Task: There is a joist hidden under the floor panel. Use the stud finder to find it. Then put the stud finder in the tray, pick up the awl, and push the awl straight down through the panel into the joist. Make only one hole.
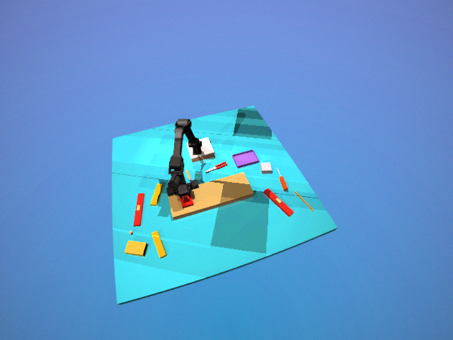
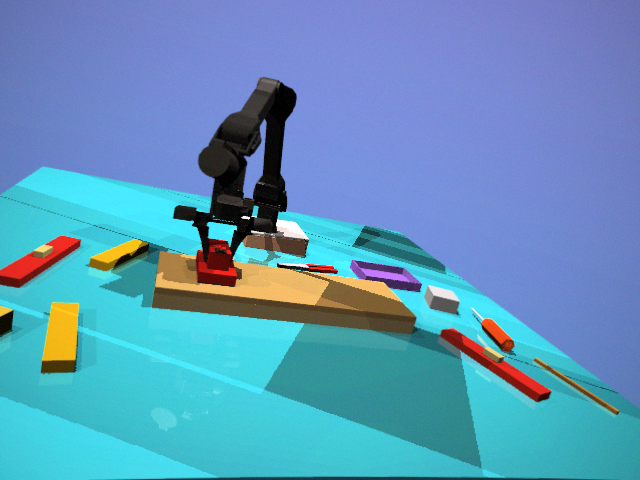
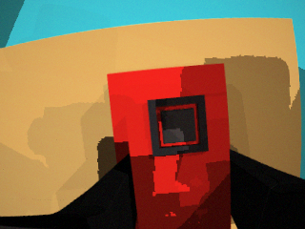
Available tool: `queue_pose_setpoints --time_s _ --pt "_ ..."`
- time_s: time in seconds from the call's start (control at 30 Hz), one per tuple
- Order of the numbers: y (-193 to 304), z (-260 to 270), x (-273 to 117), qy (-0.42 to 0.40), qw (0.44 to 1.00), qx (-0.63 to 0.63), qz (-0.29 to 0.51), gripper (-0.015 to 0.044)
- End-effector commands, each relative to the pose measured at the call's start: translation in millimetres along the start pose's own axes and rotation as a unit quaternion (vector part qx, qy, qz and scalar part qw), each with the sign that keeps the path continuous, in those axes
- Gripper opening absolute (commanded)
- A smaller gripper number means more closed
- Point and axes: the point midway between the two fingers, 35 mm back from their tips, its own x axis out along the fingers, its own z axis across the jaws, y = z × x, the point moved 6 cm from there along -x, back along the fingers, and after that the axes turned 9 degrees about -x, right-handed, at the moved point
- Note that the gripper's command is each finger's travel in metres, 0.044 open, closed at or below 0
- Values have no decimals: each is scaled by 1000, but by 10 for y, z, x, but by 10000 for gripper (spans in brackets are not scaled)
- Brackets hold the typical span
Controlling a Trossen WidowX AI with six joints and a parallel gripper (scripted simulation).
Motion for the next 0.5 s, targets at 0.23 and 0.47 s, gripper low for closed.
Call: queue_pose_setpoints --time_s 0.23,0.47 --pt "82 -443 -16 8 1000 1 2 0" --pt "71 -397 -10 5 1000 1 1 0"
